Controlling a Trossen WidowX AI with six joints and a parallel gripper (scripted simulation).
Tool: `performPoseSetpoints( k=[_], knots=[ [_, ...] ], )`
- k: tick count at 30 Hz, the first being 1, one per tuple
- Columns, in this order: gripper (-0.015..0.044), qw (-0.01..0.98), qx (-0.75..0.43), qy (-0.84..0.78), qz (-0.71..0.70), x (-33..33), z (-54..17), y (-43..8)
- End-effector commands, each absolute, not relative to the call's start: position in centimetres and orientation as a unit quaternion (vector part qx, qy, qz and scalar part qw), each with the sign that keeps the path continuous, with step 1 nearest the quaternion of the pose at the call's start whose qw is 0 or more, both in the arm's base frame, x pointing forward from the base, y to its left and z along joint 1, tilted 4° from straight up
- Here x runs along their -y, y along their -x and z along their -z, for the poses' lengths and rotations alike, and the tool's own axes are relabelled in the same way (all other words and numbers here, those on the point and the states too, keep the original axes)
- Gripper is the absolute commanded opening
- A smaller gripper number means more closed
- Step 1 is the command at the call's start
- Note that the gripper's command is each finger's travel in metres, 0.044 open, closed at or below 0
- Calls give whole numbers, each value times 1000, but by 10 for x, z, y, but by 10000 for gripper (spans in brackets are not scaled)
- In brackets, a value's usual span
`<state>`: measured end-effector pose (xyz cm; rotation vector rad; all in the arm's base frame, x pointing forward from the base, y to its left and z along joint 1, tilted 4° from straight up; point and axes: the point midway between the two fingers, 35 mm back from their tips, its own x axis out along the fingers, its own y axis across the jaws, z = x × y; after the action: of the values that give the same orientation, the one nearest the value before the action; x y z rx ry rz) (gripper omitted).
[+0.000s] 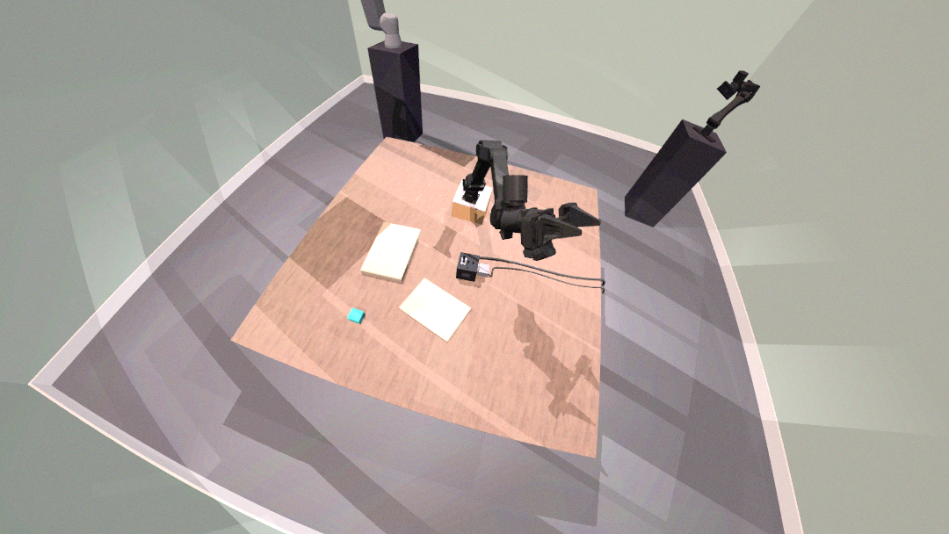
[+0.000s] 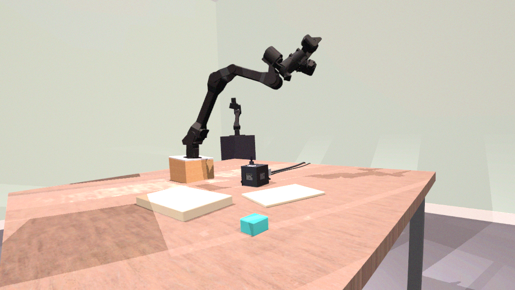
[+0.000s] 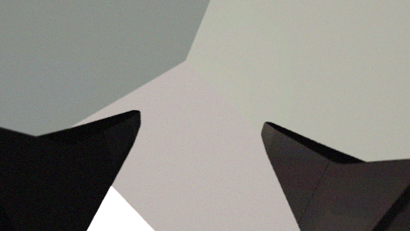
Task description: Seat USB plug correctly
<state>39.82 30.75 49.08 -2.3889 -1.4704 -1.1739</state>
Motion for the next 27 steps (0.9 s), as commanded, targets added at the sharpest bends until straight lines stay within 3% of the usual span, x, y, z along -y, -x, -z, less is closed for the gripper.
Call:
performPoseSetpoints(
  k=[1,6,11,20,27],
  knots=[
    [426,57,486,786,378,-307,-490,-400],
    [440,245,516,803,170,-304,-459,-432],
    [440,461,459,757,-55,-293,-414,-464],
    [440,780,165,511,-320,-257,-318,-491],
    [440,884,-60,303,-350,-228,-261,-487]
  ],
)
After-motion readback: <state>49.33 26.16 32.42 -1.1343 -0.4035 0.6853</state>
